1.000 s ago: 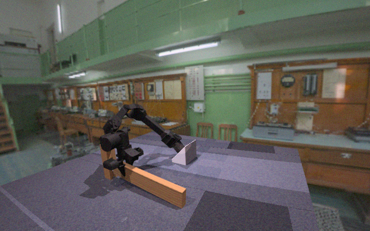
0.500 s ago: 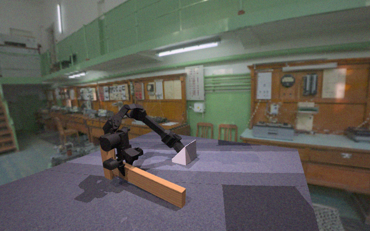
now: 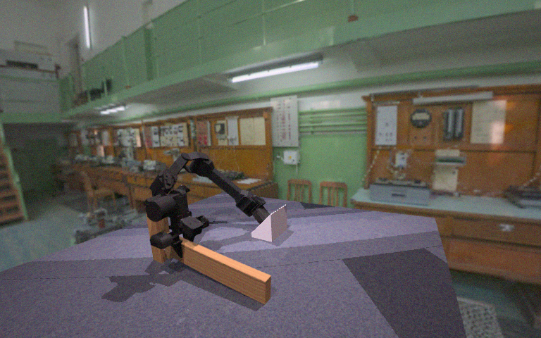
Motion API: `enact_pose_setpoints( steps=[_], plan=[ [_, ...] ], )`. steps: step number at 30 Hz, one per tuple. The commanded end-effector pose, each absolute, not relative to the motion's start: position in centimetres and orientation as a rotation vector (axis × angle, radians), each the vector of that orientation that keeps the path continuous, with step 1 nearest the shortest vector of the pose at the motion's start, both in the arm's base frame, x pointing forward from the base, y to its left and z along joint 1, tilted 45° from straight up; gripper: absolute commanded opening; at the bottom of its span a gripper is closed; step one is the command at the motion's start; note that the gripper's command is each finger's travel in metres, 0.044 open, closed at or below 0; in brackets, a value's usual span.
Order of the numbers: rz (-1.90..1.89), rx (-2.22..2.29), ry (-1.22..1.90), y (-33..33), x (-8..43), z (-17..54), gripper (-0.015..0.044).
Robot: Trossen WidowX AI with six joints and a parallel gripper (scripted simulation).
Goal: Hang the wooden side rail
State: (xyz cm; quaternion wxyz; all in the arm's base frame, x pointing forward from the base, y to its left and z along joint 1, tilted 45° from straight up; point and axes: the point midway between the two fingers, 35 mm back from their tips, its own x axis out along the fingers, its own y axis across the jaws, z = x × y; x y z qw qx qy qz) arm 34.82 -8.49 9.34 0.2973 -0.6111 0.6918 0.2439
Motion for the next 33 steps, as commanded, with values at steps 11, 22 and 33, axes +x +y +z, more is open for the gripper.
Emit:
enact_pose_setpoints(
  steps=[11,22,33],
  plan=[
    [0.643,-1.632,1.83,-8.45,34.82,9.78,0.0],
    [0.642,-1.632,1.83,-8.59,34.9,9.83,0.0],
    [0.643,-1.632,1.831,-8.61,34.83,9.97,0.0]
  ],
)
